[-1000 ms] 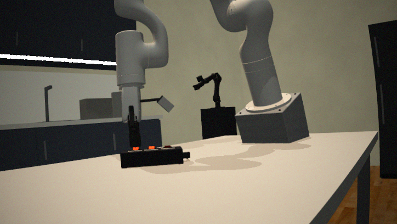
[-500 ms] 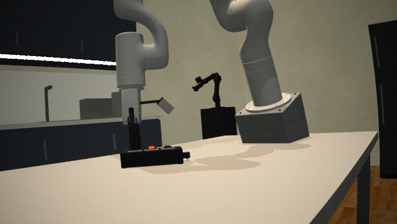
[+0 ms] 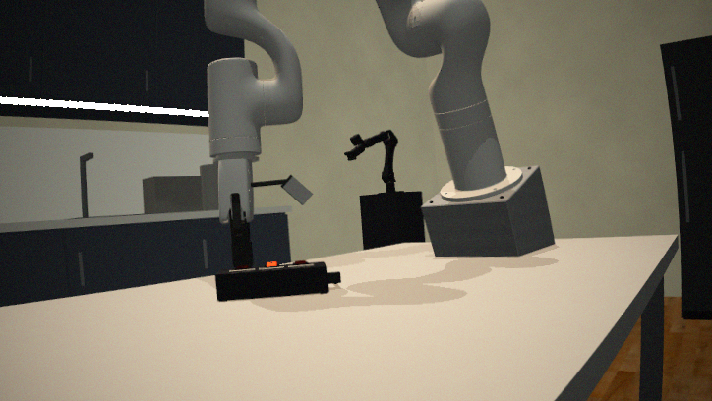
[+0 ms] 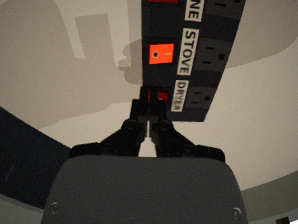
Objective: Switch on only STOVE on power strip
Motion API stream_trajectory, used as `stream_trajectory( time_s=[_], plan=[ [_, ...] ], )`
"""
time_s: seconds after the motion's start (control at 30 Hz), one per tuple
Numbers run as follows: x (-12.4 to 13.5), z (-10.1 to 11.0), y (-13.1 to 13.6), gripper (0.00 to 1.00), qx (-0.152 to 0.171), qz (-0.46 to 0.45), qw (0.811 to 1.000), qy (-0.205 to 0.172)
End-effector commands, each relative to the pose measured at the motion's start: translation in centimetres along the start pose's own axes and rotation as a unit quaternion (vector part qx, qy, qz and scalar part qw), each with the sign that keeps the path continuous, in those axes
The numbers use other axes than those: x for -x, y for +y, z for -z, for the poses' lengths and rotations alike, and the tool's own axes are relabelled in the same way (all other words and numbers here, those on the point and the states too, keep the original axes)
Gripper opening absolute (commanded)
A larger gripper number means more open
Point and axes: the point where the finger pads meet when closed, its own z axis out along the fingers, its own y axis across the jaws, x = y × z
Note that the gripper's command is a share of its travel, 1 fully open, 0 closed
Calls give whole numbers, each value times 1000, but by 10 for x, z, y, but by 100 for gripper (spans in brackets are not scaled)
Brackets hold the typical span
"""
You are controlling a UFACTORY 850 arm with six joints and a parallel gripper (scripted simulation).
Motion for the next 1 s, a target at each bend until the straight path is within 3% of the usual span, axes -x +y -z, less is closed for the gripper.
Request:
stream_trajectory(
  time_s=[0.0,0.27,0.67,0.97],
  plan=[
    [0,0,1,0,1,0,1000,0],
    [0,2,1,0,1,0,1000,0],
    [0,31,1,0,1,0,1000,0],
    [0,39,0,0,1,0,1000,0]
  ],
)
